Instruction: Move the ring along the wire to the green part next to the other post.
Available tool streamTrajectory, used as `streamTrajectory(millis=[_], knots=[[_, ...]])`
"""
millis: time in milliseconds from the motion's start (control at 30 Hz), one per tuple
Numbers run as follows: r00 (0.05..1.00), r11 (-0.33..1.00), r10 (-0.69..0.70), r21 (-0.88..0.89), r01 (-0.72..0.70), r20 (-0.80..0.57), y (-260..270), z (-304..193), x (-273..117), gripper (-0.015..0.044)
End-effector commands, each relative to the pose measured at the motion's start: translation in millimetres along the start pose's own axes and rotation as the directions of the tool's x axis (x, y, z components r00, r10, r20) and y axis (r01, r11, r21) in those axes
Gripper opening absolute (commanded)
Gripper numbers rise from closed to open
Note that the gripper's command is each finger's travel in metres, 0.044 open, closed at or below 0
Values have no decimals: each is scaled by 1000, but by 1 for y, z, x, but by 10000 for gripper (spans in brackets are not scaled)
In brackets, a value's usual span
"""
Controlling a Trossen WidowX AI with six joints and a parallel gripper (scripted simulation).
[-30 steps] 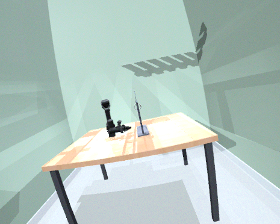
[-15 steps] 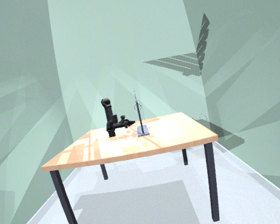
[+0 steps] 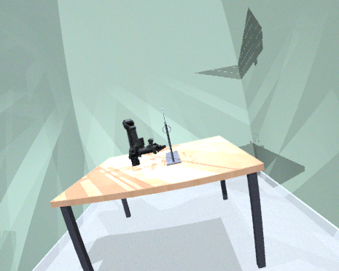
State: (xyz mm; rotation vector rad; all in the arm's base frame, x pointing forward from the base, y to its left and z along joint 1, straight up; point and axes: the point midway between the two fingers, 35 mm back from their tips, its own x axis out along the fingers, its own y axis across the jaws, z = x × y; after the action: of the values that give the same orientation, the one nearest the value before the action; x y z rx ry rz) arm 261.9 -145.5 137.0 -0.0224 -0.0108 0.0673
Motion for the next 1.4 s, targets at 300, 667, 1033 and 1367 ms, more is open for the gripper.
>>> streamTrajectory(millis=[300, 667, 1033, 1367], knots=[[1000, 1000, -2, 9, 2, 0, -3, 0, 20, 160], [1000, 1000, -2, 9, 2, 1, -3, 0, 37, 160], [1000, 1000, -2, 9, 2, 3, -1, 0, 55, 160], [1000, 1000, -2, 9, 2, 3, 0, 0, 61, 160]])
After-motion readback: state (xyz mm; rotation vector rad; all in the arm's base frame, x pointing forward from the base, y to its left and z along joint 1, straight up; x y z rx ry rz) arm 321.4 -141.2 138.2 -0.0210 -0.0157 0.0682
